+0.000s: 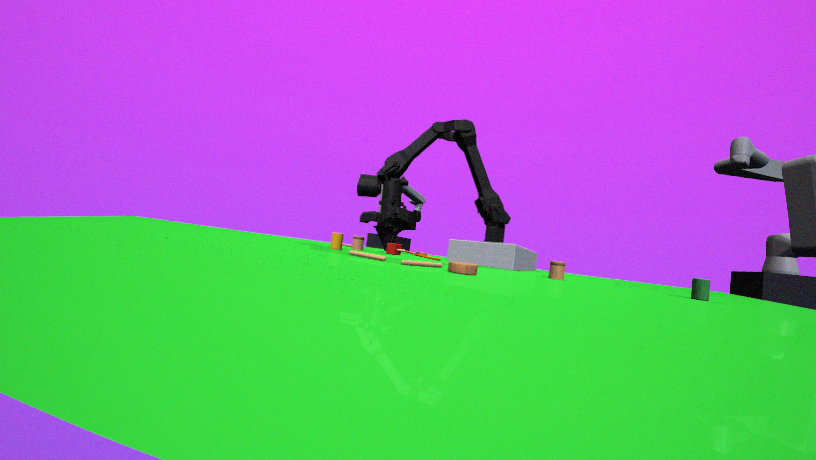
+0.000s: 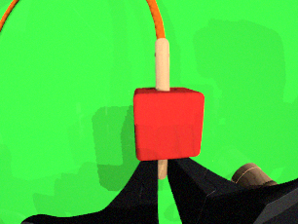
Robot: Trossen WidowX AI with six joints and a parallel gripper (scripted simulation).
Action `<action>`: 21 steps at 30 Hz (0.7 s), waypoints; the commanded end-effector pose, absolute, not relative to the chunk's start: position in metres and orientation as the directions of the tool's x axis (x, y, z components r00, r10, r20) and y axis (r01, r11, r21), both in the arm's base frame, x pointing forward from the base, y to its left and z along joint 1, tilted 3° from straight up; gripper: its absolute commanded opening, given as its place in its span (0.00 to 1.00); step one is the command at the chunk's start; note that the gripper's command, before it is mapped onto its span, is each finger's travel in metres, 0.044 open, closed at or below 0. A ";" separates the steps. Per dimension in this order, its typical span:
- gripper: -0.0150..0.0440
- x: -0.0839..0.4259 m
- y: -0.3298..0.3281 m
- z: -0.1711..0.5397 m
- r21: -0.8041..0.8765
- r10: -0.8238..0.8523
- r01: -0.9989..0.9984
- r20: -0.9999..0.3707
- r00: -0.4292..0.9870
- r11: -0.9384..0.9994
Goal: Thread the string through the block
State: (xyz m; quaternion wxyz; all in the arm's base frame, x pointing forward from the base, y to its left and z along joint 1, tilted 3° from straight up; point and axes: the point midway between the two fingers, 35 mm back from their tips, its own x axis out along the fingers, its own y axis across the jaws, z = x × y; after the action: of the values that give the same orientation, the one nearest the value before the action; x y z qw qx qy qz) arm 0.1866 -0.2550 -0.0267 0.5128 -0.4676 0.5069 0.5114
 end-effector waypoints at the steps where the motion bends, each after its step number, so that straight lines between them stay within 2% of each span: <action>1: 0.25 0.188 -0.255 -0.026 0.038 0.057 -0.999 -0.998 -0.036 0.033; 21: 0.25 0.189 -0.266 -0.024 0.046 0.056 -0.998 -0.997 -0.044 0.035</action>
State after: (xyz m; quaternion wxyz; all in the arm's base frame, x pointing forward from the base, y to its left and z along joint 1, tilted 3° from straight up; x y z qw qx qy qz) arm 0.1873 -0.2600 -0.0262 0.5135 -0.4630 0.5056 0.5160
